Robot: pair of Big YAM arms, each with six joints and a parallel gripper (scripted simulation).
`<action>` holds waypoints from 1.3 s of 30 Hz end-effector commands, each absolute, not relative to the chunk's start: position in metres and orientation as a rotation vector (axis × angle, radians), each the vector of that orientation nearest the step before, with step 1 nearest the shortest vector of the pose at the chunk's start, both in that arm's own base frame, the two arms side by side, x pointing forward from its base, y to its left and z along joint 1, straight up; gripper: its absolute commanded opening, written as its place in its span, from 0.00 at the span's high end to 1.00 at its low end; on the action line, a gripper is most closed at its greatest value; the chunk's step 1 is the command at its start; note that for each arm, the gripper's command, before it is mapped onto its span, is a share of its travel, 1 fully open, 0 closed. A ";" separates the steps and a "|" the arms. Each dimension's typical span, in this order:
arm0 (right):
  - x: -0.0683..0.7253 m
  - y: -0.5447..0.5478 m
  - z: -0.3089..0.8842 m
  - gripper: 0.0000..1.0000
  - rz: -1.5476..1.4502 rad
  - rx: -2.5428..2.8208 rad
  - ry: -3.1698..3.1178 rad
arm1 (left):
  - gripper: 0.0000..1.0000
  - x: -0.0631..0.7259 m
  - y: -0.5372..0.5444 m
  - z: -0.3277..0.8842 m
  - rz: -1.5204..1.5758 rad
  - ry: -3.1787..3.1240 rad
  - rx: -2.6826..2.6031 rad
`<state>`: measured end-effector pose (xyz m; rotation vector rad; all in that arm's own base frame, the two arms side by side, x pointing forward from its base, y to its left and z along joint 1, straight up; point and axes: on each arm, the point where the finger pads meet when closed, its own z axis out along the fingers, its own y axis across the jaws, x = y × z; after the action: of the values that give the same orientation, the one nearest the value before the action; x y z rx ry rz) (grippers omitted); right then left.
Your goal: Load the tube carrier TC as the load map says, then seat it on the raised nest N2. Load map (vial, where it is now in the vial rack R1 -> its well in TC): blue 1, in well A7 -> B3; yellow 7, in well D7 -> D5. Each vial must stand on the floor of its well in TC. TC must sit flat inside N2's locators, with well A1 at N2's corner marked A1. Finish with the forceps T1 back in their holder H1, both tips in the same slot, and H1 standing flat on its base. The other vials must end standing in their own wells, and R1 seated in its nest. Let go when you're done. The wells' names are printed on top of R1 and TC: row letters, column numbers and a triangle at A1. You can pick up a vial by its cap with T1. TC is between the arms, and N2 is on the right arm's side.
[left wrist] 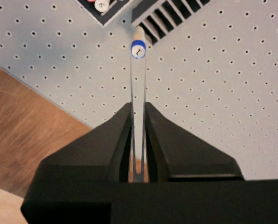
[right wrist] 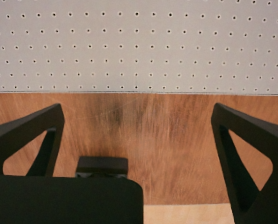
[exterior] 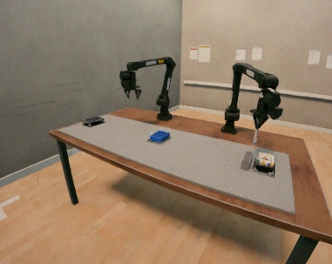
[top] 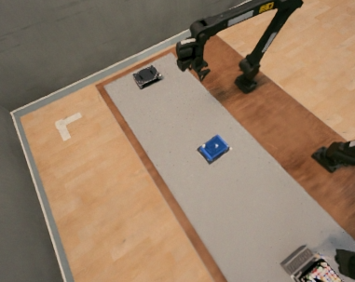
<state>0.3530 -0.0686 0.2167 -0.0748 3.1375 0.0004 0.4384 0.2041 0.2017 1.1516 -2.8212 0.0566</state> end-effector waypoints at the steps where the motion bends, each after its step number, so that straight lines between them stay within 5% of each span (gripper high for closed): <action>1: 0.361 -0.070 0.229 0.00 -0.011 -0.054 3.106 | 0.91 0.441 0.191 0.209 0.056 -2.849 1.160; 39: 0.361 -0.070 0.229 0.00 -0.011 -0.054 3.106 | 0.91 0.439 0.135 0.204 0.060 -2.840 1.156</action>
<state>0.3530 -0.0686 0.2167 -0.0748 3.1375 0.0004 0.4362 0.1474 0.2023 1.1527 -2.8225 0.0572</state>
